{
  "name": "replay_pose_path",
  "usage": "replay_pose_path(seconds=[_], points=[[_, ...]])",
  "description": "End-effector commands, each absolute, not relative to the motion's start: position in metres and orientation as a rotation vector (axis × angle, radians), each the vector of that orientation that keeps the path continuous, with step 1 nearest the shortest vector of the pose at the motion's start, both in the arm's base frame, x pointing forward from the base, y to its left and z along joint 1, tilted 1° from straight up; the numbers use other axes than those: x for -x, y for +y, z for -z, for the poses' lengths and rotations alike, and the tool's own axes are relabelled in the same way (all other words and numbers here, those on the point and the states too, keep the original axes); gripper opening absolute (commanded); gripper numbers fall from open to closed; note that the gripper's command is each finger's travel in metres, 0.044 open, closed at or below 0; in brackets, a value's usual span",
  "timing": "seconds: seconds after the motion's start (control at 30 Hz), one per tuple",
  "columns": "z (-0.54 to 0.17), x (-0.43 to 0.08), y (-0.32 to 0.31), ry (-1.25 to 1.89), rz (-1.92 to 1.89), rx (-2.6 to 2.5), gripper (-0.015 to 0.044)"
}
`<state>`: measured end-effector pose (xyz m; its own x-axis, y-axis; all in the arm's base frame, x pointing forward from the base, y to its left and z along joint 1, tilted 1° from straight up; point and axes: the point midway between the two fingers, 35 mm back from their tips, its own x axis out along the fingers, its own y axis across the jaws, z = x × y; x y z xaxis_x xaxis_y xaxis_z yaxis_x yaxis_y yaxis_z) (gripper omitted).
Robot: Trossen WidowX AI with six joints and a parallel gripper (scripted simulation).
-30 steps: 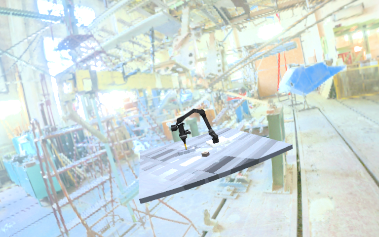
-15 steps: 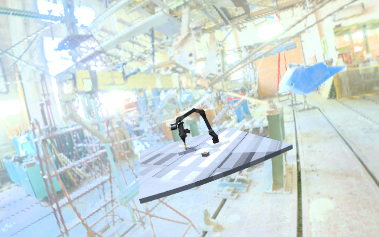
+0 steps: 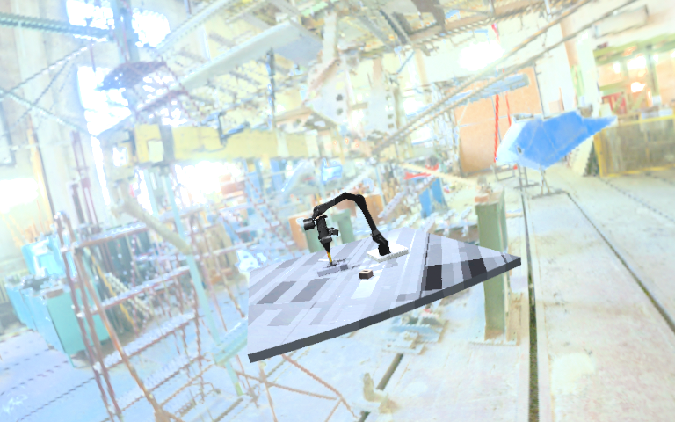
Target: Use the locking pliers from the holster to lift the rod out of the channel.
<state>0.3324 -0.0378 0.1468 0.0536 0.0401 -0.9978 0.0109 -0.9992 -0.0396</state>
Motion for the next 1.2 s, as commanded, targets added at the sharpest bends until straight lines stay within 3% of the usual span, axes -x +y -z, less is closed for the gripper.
replay_pose_path(seconds=[0.0,1.17], points=[[-0.153,-0.333,-0.042,-0.043,-2.142,2.277,0.0101],[-0.189,-0.345,-0.042,-0.049,-1.954,2.438,0.0101]])
